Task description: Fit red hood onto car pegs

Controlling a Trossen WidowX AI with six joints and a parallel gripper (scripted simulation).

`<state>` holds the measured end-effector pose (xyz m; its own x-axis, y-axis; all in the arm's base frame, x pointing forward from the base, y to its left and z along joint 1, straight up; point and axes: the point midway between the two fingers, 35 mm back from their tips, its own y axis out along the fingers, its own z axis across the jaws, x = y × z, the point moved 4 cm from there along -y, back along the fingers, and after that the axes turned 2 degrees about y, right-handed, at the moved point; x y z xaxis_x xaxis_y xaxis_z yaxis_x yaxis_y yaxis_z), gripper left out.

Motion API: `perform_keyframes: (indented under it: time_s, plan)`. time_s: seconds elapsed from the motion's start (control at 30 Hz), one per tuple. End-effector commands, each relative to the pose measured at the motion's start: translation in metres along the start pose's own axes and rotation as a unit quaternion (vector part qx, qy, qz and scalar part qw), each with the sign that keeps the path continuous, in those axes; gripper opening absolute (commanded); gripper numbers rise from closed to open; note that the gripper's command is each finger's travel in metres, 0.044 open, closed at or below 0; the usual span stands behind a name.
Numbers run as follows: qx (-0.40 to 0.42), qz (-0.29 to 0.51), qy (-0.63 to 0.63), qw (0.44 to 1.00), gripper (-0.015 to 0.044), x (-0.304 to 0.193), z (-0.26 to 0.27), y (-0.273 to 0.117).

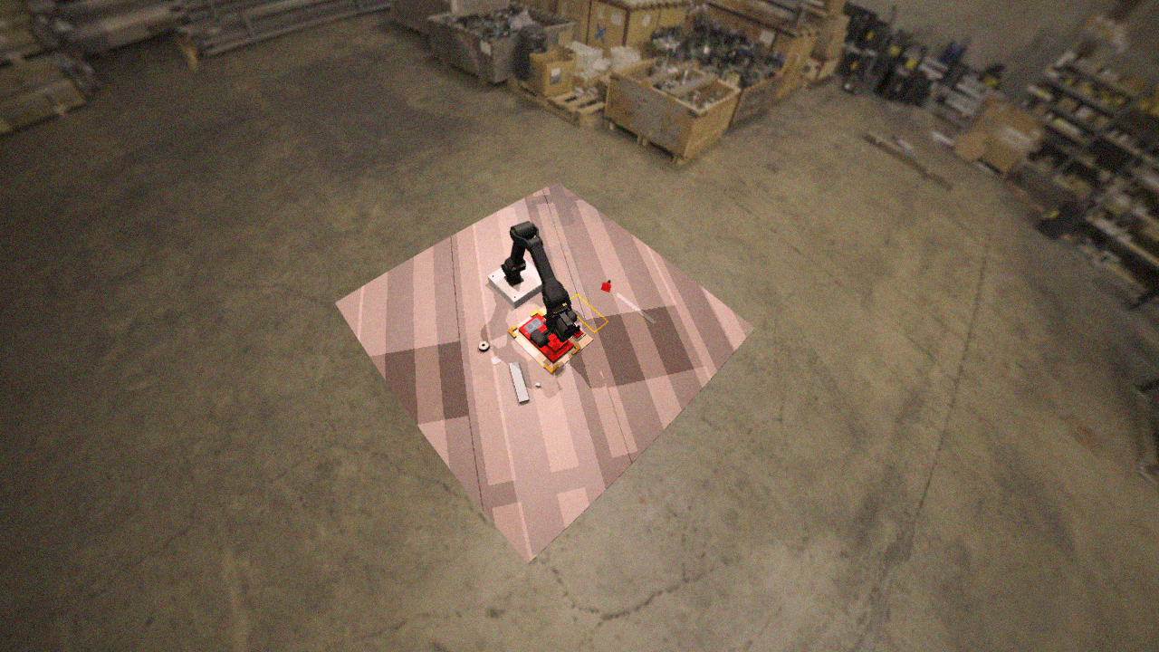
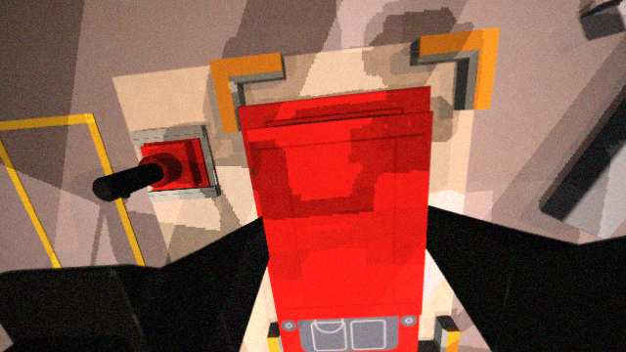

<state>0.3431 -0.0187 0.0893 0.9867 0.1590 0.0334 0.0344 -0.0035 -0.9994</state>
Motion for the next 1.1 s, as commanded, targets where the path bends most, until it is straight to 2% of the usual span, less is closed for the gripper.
perform_keyframes:
  time_s: [0.0,1.07]
  plan:
    - [-0.001,0.0,-0.001,1.0,0.0,-0.0003,0.0001,0.0026]
    - [0.0,0.0,-0.001,1.0,0.0,-0.0001,0.0,-0.0001]
